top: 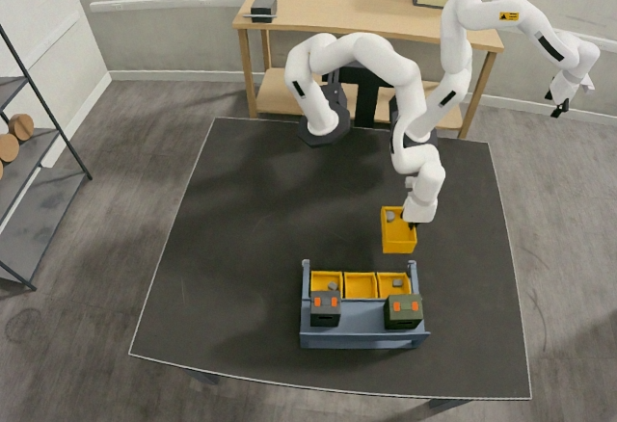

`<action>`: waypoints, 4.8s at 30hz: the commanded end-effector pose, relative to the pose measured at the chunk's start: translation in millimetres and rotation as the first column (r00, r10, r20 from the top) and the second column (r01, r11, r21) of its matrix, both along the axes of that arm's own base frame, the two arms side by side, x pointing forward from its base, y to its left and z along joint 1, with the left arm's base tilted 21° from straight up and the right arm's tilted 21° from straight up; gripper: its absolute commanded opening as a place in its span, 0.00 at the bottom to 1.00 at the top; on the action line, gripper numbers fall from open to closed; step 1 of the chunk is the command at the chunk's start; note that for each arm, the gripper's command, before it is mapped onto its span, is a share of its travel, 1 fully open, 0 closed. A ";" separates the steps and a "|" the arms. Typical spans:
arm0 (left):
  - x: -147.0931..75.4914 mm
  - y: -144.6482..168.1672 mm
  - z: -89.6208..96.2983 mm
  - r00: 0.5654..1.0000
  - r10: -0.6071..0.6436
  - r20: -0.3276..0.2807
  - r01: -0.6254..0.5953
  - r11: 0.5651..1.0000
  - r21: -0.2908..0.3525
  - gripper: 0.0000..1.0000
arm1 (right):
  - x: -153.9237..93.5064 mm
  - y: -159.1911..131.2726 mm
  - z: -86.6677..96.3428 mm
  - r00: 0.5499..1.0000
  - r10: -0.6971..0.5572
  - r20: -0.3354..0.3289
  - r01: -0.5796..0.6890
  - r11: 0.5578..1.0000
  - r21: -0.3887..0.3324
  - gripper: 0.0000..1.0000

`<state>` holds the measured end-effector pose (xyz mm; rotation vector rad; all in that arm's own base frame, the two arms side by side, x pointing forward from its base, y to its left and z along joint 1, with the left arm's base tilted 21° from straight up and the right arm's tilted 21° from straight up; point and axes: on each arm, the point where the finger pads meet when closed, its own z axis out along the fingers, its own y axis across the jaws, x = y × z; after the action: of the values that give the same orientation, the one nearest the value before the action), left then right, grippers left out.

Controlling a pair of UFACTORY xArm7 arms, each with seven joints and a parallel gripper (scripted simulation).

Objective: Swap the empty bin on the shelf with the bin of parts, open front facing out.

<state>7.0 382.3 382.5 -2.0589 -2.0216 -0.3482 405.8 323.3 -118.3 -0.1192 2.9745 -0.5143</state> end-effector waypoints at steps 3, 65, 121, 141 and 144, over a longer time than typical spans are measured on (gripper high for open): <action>-0.1 0.4 1.9 1.000 0.000 0.001 0.000 1.000 0.004 1.00 | 1.0 3.4 1.9 1.000 0.018 -0.002 -0.018 1.000 0.002 0.00; -0.1 0.4 1.9 1.000 0.000 0.001 0.000 1.000 0.004 1.00 | 10.9 -20.6 -67.8 1.000 0.020 -0.003 -0.020 1.000 0.002 0.00; -0.1 0.4 1.9 1.000 0.000 0.001 0.000 1.000 0.004 1.00 | 12.3 -24.2 -78.1 1.000 0.020 -0.003 -0.020 1.000 0.002 0.27; -0.1 0.4 1.9 1.000 0.000 0.001 0.000 1.000 0.004 1.00 | 12.3 -24.2 -78.1 1.000 0.020 -0.003 -0.020 1.000 0.002 0.27; -0.1 0.4 1.9 1.000 0.000 0.001 0.000 1.000 0.004 1.00 | 12.3 -24.2 -78.1 1.000 0.020 -0.003 -0.020 1.000 0.002 0.27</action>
<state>7.0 382.3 382.5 -2.0589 -2.0216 -0.3482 416.9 296.4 -198.3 -0.1482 2.9760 -0.5158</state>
